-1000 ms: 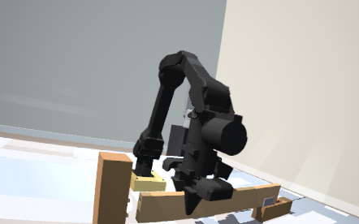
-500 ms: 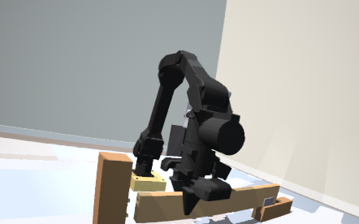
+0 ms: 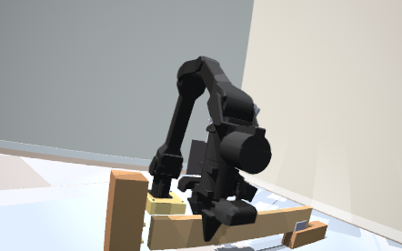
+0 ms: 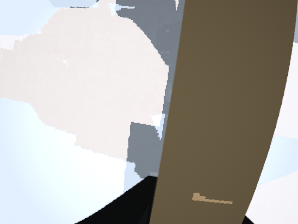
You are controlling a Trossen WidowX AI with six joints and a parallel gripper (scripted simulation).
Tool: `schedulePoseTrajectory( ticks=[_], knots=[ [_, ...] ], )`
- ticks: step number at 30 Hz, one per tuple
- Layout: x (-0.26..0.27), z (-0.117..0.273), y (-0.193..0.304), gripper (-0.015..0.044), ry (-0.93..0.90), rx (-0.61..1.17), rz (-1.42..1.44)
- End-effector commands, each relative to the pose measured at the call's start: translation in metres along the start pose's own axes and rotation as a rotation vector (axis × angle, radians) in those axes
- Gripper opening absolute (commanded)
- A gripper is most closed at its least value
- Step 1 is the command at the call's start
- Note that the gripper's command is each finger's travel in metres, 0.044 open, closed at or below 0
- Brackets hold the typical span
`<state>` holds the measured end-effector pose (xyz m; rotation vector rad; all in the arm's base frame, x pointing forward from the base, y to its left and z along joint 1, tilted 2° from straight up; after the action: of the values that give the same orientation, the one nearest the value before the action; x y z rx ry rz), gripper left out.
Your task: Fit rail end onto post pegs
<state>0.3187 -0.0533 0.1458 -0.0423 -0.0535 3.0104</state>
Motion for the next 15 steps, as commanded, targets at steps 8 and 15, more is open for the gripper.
schedulePoseTrajectory(
  ticks=[8, 15],
  knots=[
    [-0.001, 0.0018, 0.0035, 0.0, 0.003, 0.001, 0.002],
    [-0.0015, 0.0028, 0.0055, 0.0, 0.003, 0.001, 0.002]
  ],
)
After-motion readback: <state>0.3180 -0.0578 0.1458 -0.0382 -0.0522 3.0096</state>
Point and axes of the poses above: the point midway between the two fingers, 35 mm back from their tips, its own z axis back along the fingers, its own x axis across the jaws, y = z × x, the point moved 8 cm from there along z, back along the fingers, and after that the axes turned 4 degrees about -z, right-handed, at the moved point
